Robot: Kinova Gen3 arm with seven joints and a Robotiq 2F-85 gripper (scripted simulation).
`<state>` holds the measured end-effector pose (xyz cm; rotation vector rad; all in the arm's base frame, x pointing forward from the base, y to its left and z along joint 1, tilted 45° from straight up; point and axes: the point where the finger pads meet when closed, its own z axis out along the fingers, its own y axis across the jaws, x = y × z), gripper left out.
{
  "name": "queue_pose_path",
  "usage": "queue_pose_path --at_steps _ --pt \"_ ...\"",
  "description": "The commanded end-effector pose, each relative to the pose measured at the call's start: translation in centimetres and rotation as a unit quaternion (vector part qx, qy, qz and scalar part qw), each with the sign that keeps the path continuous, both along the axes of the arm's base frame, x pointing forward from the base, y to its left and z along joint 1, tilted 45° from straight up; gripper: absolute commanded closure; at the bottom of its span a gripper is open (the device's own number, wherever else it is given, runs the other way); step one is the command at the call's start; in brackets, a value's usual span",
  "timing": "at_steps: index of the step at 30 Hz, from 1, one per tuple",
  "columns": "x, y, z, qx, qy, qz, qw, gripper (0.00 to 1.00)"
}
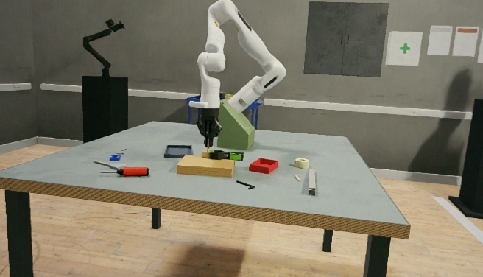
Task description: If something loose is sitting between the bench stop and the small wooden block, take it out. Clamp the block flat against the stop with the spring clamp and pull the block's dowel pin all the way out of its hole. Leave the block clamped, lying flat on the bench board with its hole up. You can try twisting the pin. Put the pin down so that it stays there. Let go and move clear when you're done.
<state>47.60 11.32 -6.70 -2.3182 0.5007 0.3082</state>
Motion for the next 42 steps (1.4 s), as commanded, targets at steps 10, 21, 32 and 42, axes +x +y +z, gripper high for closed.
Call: queue_pose_path --at_steps 10,21,32,42 --pt "0.08 -0.12 0.08 -0.001 0.005 -0.007 1.000 0.90" --pt "0.08 -0.13 0.09 0.002 -0.025 0.023 0.999 0.90" --pt "0.08 -0.14 0.10 0.004 -0.049 0.047 0.998 0.90" --pt "0.08 -0.14 0.10 0.007 -0.074 0.073 0.995 0.90"
